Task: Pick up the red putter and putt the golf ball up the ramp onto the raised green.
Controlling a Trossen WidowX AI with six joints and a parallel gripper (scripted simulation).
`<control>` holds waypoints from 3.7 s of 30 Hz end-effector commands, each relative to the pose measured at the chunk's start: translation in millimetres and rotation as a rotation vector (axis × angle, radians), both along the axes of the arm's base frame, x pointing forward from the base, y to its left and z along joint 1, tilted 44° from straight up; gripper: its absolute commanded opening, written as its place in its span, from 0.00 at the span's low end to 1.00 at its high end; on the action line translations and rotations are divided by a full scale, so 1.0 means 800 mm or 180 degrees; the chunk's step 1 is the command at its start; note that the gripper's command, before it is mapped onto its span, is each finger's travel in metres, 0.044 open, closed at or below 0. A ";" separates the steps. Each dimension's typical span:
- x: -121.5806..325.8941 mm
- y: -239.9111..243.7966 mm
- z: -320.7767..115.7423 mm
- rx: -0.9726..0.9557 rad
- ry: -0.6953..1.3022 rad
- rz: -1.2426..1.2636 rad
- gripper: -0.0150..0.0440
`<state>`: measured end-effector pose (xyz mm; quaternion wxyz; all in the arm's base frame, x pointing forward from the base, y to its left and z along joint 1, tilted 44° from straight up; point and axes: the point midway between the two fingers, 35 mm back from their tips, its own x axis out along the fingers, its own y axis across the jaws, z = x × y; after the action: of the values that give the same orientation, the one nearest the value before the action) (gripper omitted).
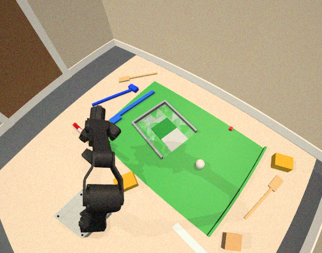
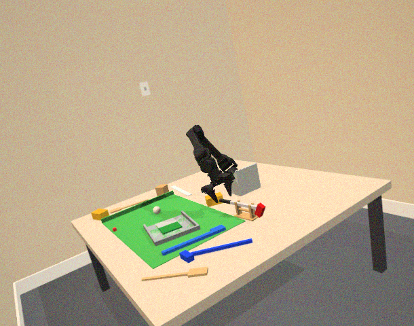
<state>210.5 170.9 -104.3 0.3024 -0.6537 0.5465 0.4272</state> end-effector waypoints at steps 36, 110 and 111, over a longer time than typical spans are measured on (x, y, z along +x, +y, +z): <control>-0.001 -0.042 -0.039 -0.0070 0.0044 0.0003 1.00; 0.094 -0.135 0.263 -0.0105 -0.2074 -0.3015 0.25; 0.094 -0.143 0.271 -0.0110 -0.2156 -0.3123 0.25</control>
<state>281.4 77.0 85.2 0.5728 -0.4688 0.6700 0.0567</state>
